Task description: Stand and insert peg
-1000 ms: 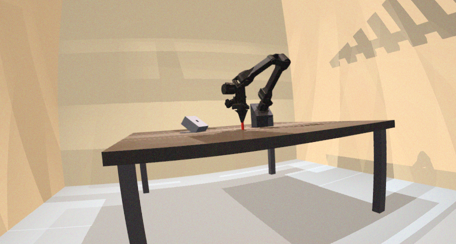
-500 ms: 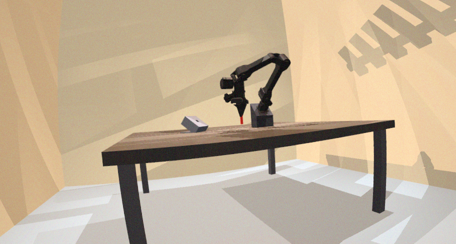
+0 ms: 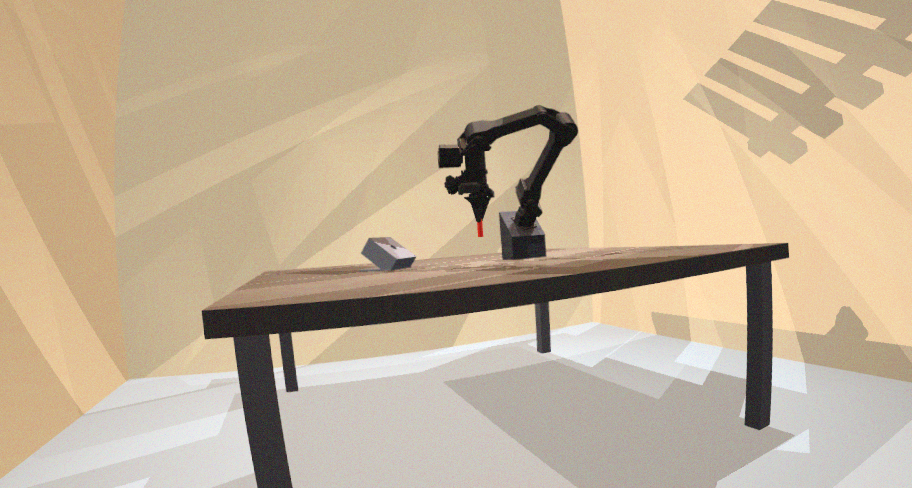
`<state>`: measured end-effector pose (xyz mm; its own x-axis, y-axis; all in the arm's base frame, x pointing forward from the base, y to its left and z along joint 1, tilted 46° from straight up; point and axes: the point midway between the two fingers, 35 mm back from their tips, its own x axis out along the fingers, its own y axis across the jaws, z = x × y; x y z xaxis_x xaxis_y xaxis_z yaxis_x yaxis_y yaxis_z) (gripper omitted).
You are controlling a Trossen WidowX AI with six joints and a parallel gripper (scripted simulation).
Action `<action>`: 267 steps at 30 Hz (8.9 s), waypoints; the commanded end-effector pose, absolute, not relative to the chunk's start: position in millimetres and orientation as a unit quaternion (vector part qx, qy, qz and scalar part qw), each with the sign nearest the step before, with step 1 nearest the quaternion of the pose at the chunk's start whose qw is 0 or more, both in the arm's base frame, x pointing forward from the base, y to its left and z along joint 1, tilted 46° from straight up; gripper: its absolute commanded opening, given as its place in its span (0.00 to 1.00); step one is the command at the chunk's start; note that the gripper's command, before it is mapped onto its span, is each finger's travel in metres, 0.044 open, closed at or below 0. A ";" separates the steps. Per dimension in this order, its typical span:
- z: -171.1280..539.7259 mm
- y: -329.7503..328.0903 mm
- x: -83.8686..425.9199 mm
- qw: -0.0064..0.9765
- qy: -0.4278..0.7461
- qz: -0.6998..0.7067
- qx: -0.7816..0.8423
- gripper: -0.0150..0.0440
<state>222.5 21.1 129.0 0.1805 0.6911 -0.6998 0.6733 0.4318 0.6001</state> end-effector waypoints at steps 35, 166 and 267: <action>101.7 -30.2 267.9 0.567 0.568 -0.133 0.581 0.25; 20.7 -101.0 374.1 0.561 0.377 -0.292 0.677 0.25; 7.6 -101.1 383.0 0.561 0.378 -0.290 0.677 1.00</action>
<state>384.8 -100.4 2.1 0.5433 0.1837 -0.8192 0.8392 -0.0887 0.5366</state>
